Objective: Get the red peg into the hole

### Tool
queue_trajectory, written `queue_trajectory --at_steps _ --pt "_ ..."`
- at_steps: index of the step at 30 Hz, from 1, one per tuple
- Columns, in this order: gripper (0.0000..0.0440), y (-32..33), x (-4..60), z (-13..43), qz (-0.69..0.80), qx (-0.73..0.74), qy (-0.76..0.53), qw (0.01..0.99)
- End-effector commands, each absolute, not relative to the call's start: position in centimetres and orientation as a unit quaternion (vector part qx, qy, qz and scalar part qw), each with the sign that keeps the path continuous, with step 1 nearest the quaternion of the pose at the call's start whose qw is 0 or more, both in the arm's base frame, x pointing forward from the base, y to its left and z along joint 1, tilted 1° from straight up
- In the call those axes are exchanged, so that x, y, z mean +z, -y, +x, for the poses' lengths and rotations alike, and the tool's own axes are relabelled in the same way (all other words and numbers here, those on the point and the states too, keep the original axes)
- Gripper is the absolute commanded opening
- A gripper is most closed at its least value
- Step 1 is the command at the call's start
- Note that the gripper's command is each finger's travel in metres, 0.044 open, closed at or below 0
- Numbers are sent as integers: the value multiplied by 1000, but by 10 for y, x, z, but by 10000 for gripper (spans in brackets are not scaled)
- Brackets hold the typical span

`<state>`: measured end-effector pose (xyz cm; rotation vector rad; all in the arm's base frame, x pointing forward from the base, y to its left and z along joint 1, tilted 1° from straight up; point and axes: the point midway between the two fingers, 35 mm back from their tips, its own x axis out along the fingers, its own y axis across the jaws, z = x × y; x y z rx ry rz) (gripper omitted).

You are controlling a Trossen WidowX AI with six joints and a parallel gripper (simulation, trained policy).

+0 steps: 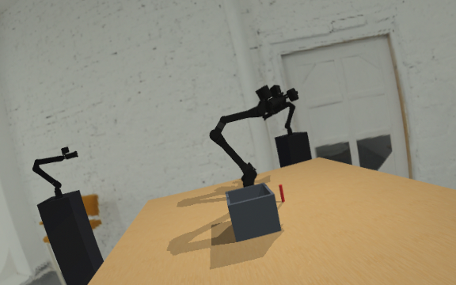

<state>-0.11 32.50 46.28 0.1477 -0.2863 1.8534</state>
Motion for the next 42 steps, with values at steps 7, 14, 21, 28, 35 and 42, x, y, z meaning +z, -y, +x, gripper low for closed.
queue_trajectory --at_steps 7,14,21,28,35,42 --pt "440 -341 422 57 76 741 -35 666" --pt "440 -340 393 97 94 685 -133 710" --pt "440 -331 364 134 119 615 -223 747" --pt "440 -315 335 169 149 533 -304 776" --pt "440 -291 306 197 183 442 -377 793" --pt "440 -263 278 219 220 344 -442 799"
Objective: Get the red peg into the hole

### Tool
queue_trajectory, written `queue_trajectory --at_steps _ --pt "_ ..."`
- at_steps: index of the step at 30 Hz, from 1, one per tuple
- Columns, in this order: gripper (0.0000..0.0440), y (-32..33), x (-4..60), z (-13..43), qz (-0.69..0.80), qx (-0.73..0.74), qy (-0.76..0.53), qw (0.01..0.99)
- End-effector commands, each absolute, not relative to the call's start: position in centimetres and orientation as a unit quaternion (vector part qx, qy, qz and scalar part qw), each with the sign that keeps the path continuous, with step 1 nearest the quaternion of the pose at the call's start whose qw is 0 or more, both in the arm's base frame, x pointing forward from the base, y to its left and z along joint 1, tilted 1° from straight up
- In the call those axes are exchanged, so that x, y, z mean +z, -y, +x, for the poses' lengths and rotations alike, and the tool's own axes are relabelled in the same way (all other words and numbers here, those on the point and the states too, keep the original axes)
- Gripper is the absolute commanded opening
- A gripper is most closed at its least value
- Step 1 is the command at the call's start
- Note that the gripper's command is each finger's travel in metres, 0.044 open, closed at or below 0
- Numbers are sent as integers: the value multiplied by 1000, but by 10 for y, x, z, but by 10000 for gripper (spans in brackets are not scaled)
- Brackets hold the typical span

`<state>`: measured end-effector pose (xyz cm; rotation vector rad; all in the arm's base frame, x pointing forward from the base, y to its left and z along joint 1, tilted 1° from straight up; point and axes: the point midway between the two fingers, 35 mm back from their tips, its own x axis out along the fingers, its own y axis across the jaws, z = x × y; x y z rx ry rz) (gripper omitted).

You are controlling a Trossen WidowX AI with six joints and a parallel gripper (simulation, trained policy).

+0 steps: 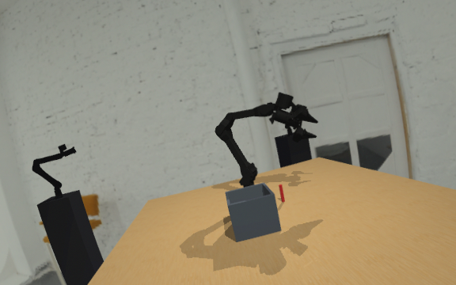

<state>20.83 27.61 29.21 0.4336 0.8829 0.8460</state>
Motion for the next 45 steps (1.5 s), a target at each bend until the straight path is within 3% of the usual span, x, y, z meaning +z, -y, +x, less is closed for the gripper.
queue_trajectory --at_steps 1,19,45 --pt "440 -258 274 221 225 330 -451 798" --pt "440 -180 210 232 325 67 -579 745" --pt "438 -109 138 180 410 -296 -656 560"
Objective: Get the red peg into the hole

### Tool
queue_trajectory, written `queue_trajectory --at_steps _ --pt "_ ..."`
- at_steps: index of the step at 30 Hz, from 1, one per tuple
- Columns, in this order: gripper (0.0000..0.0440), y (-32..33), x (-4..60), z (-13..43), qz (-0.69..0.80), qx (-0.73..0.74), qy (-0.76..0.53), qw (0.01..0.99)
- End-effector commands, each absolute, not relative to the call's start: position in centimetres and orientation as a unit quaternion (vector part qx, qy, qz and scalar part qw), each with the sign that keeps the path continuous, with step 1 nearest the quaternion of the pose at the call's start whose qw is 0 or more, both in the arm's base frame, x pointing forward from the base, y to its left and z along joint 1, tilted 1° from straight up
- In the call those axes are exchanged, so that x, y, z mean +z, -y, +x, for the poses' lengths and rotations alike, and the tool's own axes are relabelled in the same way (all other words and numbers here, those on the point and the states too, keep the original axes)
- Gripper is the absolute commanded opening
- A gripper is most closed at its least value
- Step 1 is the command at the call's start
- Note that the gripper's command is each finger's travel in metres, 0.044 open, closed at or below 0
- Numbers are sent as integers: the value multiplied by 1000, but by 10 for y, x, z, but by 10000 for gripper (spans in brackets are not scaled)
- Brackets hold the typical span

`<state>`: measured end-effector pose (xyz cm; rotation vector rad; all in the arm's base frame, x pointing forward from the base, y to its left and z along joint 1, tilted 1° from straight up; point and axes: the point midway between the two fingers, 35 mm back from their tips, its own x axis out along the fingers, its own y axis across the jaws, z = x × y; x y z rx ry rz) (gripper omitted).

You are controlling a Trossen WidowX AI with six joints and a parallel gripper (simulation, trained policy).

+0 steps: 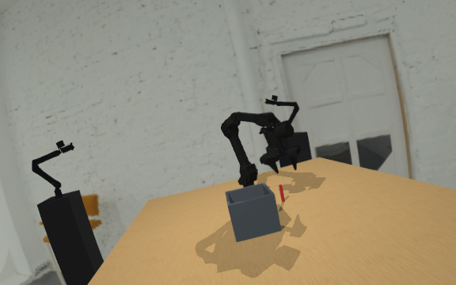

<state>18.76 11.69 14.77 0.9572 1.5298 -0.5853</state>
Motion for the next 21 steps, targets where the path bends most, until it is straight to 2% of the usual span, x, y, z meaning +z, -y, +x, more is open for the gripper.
queue_trajectory --at_steps 1,21 --pt "437 -107 136 178 410 -306 -656 555" --pt "440 -88 75 168 421 -412 -628 508"
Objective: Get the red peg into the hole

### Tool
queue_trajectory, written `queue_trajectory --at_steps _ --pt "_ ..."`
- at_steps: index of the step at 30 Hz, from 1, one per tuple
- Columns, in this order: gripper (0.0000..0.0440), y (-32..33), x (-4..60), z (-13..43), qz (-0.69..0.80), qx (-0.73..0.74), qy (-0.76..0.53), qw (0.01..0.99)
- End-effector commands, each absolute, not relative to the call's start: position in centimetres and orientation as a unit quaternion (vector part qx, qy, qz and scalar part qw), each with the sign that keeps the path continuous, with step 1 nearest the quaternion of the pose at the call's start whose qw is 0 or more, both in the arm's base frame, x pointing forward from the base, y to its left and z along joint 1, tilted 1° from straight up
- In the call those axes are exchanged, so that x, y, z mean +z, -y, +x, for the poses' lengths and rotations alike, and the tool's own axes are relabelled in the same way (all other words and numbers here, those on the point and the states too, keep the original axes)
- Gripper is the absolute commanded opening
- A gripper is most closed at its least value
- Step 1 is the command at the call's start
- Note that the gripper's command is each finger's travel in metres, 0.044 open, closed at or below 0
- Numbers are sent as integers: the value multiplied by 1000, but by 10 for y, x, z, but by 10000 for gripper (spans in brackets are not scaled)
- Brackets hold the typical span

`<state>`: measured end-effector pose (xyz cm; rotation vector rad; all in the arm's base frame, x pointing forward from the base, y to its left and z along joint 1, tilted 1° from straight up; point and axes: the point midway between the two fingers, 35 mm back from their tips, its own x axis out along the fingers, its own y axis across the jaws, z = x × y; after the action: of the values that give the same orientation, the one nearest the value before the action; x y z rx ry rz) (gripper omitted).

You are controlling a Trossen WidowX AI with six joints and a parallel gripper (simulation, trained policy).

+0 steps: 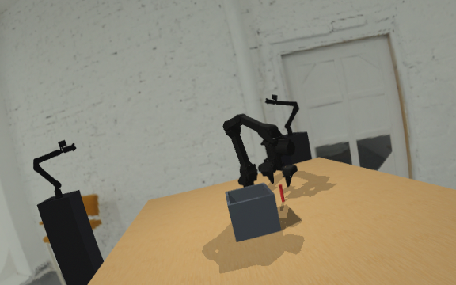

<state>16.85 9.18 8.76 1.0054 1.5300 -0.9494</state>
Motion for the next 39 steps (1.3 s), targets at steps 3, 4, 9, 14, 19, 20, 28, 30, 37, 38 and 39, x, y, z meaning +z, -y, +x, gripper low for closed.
queue_trajectory --at_steps 3,4,9,14,19,20,28,30,37,38,39 --pt "440 -85 65 169 425 -421 -621 507" --pt "438 -84 62 169 426 -423 -619 506" --pt "376 -83 51 173 432 -429 -609 508" --pt "250 -83 45 179 434 -430 -606 509" --pt "120 -83 43 184 433 -425 -609 512" --pt "94 -84 43 185 432 -423 -610 513" --pt "0 -87 54 194 447 -398 -611 518" --pt "0 -88 61 197 458 -388 -607 520" --pt "0 -90 87 205 491 -356 -594 528" --pt "0 -89 91 206 495 -351 -592 530" --pt "0 -89 96 208 498 -347 -590 533"
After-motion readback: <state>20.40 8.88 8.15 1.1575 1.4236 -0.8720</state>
